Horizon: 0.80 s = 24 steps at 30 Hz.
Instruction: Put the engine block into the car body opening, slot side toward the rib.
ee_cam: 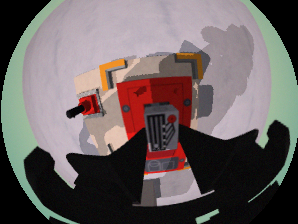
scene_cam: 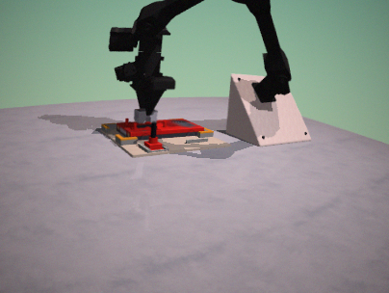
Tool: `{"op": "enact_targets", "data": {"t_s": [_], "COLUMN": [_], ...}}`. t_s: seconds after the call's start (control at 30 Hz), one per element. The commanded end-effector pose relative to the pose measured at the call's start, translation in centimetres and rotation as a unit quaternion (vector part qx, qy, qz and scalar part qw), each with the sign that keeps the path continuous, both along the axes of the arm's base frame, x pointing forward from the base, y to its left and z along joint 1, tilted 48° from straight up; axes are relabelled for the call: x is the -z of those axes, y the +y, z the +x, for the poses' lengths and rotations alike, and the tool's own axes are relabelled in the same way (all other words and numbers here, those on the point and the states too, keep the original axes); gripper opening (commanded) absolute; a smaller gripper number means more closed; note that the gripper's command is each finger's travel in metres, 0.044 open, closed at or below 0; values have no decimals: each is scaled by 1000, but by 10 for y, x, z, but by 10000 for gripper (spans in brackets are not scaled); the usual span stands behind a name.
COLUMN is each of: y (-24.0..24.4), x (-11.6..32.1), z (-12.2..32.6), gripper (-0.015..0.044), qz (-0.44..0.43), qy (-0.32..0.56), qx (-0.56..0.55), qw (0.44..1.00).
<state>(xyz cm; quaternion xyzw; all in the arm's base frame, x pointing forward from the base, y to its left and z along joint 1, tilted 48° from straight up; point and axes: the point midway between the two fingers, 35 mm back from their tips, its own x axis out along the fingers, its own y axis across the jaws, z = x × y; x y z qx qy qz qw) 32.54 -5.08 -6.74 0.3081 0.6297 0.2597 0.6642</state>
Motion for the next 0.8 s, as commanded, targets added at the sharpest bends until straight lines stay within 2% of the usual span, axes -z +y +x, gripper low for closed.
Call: {"op": "enact_targets", "data": {"t_s": [0.0, 0.77], "y": [1, 3], "x": [0, 2], "z": [0, 0], "gripper": [160, 160], "qz": [2, 2], "qy": [1, 1], "qx": [2, 2], "qw": [1000, 1000]}}
